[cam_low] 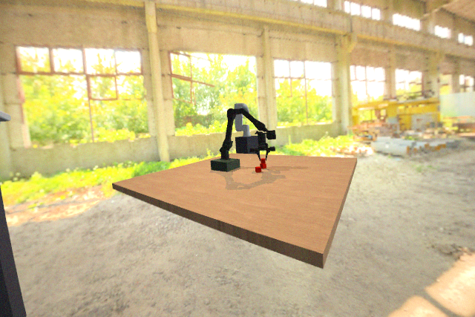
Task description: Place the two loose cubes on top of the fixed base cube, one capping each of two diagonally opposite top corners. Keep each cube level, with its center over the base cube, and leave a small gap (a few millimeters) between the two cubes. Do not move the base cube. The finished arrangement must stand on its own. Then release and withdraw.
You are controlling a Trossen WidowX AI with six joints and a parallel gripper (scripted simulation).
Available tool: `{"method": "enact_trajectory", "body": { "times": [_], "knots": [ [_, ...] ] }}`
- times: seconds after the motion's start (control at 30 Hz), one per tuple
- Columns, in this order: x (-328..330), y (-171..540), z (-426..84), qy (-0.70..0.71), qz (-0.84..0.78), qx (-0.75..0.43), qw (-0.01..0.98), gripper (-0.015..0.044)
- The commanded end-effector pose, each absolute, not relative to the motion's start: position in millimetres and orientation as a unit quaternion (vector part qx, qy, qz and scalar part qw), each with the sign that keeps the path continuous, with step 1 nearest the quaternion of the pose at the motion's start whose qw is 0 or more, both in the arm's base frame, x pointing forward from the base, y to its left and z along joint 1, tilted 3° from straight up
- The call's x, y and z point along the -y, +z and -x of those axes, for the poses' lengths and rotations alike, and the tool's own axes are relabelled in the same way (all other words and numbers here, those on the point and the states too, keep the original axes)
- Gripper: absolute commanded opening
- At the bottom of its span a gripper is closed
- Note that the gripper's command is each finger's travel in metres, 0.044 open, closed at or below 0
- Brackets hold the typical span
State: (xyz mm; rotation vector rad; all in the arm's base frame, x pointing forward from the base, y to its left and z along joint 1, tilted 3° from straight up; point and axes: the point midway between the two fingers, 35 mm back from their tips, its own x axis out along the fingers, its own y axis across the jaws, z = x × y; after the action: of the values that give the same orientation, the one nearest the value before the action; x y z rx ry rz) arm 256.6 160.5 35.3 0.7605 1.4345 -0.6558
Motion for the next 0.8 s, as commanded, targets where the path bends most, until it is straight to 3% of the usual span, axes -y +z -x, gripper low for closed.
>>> {"method": "enact_trajectory", "body": {
  "times": [0.0, 0.77],
  "knots": [
    [-160, 37, -257, -0.287, -0.333, -0.628, 0.642, 0.0205],
    [-159, 66, -255, -0.288, -0.334, -0.629, 0.641, 0.0205]
  ]
}}
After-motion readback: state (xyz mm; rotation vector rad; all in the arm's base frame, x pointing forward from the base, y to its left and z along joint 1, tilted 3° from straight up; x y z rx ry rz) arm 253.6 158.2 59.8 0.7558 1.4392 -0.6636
